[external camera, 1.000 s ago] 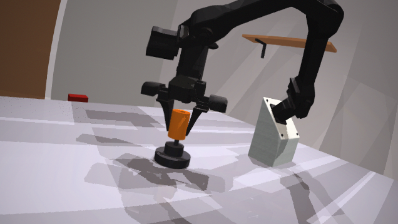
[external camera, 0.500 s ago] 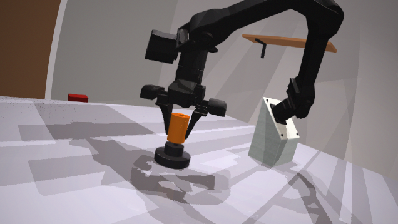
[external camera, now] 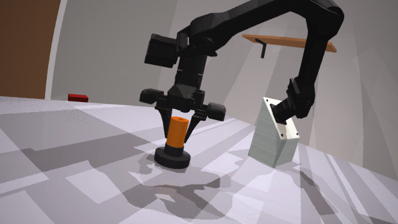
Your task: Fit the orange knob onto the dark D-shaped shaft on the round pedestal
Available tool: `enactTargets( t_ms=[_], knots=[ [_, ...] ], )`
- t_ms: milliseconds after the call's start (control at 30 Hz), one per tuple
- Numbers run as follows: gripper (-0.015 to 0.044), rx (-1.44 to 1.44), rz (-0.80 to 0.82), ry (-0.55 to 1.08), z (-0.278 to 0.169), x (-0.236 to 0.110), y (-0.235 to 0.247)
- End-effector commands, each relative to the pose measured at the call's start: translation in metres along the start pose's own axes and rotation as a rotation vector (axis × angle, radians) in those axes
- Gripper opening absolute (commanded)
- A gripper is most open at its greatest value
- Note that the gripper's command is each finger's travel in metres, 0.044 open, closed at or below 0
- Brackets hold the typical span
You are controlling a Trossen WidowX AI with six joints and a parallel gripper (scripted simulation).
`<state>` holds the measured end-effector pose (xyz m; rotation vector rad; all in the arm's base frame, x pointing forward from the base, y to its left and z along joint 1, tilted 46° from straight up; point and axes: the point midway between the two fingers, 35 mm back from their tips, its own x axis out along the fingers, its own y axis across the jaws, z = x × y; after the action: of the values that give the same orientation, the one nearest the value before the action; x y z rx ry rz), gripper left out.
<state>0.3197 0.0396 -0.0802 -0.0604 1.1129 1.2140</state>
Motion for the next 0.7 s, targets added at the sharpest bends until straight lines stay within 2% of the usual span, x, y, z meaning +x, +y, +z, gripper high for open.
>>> enactTargets(
  t_ms=[0, 67, 600, 667],
  knots=[
    [0.0, 0.0, 0.0, 0.0, 0.0001, -0.0004, -0.0001],
    [0.0, 0.0, 0.0, 0.0, 0.0001, -0.0004, -0.0001],
    [0.042, 0.0, 0.0, 0.0, 0.0001, -0.0004, -0.0001],
    [0.044, 0.0, 0.0, 0.0, 0.0001, -0.0004, -0.0001]
  ],
)
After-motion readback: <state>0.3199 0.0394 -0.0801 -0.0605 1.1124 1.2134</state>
